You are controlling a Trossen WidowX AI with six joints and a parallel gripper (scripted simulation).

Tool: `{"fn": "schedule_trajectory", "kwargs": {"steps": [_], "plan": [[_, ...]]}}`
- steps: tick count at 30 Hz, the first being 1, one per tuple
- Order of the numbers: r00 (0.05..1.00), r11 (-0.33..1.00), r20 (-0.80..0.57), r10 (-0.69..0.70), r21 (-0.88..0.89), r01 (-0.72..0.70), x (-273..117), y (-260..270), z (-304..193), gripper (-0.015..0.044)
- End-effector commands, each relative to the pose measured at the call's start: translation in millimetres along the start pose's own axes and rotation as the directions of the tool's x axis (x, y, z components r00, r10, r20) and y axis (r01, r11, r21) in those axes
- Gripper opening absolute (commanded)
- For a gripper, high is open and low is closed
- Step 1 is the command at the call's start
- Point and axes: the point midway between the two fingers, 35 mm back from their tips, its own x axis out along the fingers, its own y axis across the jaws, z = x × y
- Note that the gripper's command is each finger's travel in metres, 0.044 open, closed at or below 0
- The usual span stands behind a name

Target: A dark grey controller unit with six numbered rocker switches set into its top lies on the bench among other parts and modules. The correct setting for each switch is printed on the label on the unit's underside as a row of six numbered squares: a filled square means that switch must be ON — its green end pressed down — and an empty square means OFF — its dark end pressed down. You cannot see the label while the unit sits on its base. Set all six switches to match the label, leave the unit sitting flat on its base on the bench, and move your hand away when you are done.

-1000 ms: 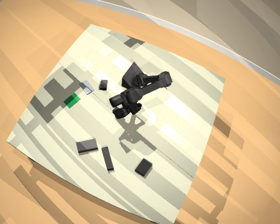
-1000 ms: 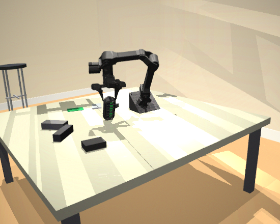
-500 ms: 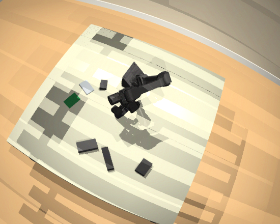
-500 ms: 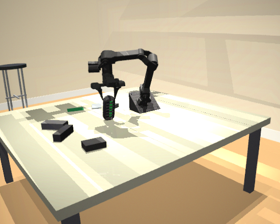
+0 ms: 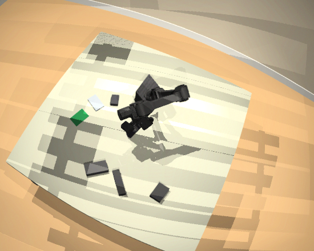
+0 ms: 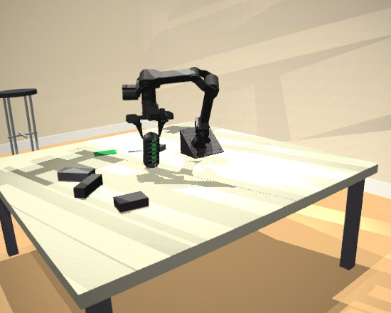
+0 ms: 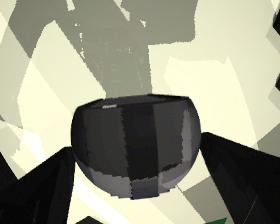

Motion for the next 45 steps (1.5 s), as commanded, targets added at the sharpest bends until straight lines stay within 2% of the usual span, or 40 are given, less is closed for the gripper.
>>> {"fn": "schedule_trajectory", "kwargs": {"steps": [1, 45], "plan": [[1.000, 1.000, -0.005, 0.011, 0.004, -0.011, 2, 0, -9, 0.0338], [1.000, 1.000, -0.008, 0.011, 0.004, -0.011, 2, 0, -63, 0.0338]]}}
